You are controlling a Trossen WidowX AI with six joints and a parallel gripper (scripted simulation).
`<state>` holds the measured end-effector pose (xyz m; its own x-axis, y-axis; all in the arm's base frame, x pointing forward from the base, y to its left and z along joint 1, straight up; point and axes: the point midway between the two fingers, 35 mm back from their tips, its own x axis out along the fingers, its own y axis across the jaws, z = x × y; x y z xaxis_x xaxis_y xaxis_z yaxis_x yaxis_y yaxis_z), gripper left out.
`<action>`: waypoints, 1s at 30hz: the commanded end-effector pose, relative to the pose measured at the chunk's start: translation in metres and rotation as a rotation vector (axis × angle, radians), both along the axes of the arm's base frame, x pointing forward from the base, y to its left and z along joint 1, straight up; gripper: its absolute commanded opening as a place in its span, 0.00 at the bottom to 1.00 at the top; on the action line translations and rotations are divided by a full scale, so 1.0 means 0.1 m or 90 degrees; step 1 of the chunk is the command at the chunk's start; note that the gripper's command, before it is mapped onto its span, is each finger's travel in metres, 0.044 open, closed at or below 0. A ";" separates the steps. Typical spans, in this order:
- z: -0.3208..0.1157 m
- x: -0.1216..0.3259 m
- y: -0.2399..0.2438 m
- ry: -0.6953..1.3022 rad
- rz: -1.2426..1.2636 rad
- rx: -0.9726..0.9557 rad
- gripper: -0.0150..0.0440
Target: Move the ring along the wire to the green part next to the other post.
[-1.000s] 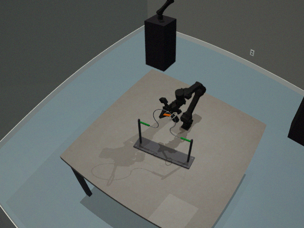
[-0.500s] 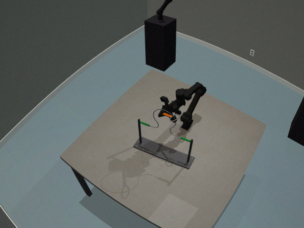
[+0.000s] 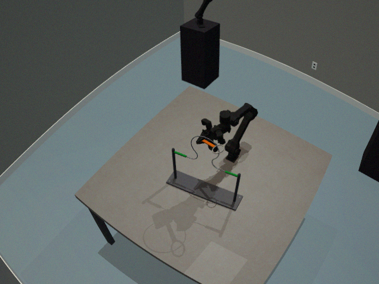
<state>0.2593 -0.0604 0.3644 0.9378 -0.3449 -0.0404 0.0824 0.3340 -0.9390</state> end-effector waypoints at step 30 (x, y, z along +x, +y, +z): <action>0.20 0.00 -0.04 -0.037 -0.004 -0.277 0.00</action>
<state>0.2593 -0.0644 0.3831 0.9328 -0.3317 0.1410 0.1348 -0.0418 -0.9900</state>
